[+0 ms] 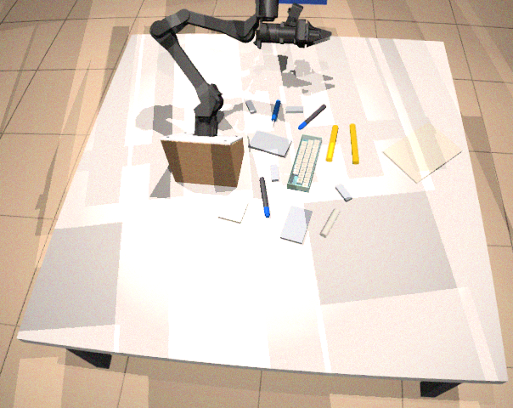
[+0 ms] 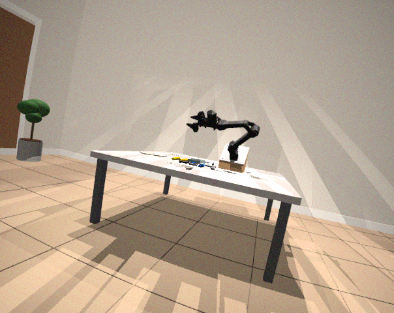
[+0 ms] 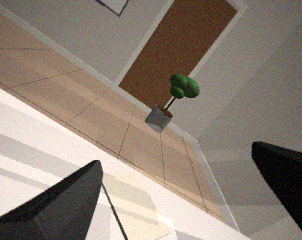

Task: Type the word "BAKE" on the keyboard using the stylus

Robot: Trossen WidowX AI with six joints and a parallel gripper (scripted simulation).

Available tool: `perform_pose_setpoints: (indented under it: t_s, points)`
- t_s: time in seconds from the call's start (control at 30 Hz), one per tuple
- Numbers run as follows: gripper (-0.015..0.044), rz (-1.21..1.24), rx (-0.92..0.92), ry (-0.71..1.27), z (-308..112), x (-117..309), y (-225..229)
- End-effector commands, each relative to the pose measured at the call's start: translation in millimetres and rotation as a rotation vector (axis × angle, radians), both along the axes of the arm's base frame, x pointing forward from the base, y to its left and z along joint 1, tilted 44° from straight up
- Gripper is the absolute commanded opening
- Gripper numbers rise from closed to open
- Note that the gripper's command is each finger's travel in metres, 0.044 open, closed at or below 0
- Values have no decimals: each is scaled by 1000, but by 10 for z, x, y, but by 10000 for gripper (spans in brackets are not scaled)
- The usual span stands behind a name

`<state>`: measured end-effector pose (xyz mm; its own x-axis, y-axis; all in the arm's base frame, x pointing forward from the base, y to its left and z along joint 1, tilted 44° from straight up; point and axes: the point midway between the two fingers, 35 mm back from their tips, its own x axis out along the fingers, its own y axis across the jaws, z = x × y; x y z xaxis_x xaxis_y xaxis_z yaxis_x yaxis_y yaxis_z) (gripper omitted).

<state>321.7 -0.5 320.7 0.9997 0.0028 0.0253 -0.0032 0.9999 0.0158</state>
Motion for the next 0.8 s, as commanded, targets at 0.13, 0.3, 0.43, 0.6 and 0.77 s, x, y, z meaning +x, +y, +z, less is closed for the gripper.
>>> perform_pose_setpoints:
  t_s: [0.13,0.3,0.43,0.6,0.77]
  points:
    - [309,92,10,243,-519,278,98]
    - [177,224,82,594,-1298,465,230]
    - [72,326,194,875,-1889,447,338]
    - [0,434,399,1204,-2484,277,474]
    - [0,505,664,1488,-2881,60,600]
